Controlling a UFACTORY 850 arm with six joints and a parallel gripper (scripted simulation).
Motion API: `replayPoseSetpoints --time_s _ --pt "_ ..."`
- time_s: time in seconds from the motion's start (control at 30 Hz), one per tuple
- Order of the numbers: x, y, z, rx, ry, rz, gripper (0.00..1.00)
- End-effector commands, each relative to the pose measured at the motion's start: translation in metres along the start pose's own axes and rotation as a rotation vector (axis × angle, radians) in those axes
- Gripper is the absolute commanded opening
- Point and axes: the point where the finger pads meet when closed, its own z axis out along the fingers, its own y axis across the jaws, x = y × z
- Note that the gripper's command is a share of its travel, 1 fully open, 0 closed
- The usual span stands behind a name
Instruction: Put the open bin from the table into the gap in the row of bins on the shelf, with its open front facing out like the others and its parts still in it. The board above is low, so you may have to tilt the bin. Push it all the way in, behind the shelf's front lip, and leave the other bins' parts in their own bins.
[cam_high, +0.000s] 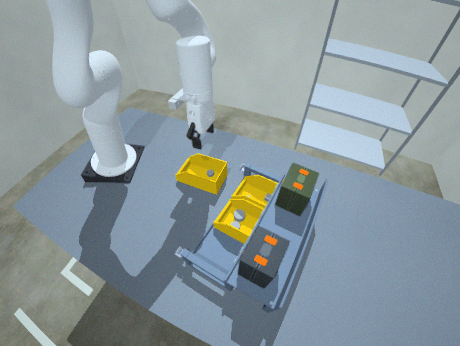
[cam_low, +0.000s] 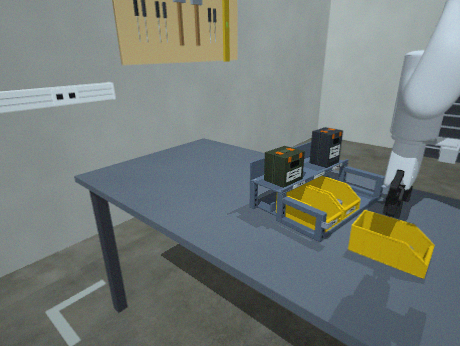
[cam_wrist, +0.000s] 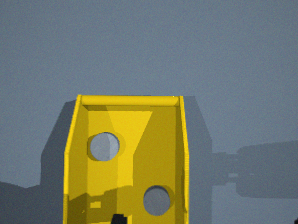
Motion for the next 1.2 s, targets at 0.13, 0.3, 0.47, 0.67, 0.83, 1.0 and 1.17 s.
replayPoseSetpoints --time_s 0.13,0.3,0.47,0.67,0.83,1.0,1.17 --pt "-0.0004 0.0002 -0.0014 0.000 -0.001 0.000 1.00" --pt "-0.0005 0.0002 -0.0035 0.000 -0.001 0.000 1.00" --pt "-0.0005 0.0002 -0.0066 0.000 -0.001 0.000 1.00" --pt "-0.0005 0.0002 -0.0066 0.000 -0.001 0.000 1.00" --pt "-0.0005 0.0002 -0.0071 0.000 -0.001 0.000 1.00" --pt "-0.0005 0.0002 -0.0092 0.000 -0.001 0.000 1.00" --pt "-0.0005 0.0002 -0.0092 0.000 -0.001 0.000 1.00"
